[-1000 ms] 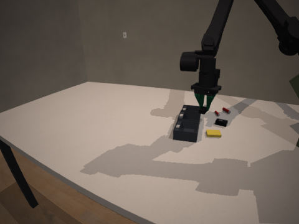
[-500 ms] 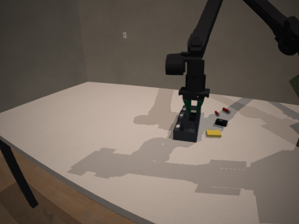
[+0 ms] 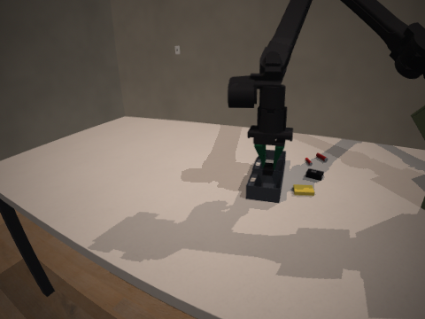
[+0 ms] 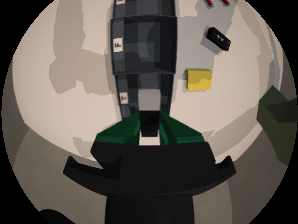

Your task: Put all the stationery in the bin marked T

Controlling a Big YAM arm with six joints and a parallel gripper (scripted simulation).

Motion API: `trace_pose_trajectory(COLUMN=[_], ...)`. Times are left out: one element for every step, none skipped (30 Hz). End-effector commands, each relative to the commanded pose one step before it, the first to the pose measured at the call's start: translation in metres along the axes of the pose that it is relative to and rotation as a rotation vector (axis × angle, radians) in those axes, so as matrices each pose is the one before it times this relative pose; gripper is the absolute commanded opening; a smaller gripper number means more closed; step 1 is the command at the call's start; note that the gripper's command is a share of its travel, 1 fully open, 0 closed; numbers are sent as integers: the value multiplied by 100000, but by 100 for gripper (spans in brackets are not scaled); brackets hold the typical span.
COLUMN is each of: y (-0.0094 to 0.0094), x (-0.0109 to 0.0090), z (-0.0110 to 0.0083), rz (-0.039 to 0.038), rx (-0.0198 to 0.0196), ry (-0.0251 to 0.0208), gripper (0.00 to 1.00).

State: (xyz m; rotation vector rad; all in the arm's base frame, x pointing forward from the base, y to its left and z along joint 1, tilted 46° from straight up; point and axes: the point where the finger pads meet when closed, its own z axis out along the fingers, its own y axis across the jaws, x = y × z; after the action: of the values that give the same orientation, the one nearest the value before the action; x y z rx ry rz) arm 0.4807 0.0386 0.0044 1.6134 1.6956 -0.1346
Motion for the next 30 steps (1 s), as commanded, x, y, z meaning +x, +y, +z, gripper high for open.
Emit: trace_pose_trajectory(y=[339,15,34,-13,28,5,18,30,17,16,17,0,0,24,23,29,31,29,29,34,36,35,-415,49,55,59,65,70,0,0], x=[-1342,-74,-36,30,52,12,-45,-37,-16,-3,13,0,0,22,26,28,30,31,33,35,36,38,339,-4,-5,-2,-3,-4,0,0], z=[-111,-16,25,93,102,54,-15,-14,-2,8,18,0,0,26,27,28,29,31,32,34,34,36,601,193,193,193,192,192,0,0], rz=[1203,201,155,-1,7,35,128,108,25,7,-7,0,0,-14,-15,-13,-12,-15,-18,-15,-15,-18,-941,60,66,72,78,84,0,0], rx=[-129,-215,-170,-1,-9,-39,-141,-119,-27,-9,7,0,0,12,16,13,12,16,19,16,15,19,1033,-69,-77,-81,-89,-96,0,0], ry=[-507,52,14,-1,7,7,7,-2,9,-7,2,0,0,-16,-1,-2,-3,-3,-2,-2,-6,-3,-8,-3,-8,13,8,6,0,0], gripper=[18,18,18,18,18,18,18,18,18,18,18,18,18,18,18,18,18,18,18,18,18,18,18,18,18,18,18,18,18,18])
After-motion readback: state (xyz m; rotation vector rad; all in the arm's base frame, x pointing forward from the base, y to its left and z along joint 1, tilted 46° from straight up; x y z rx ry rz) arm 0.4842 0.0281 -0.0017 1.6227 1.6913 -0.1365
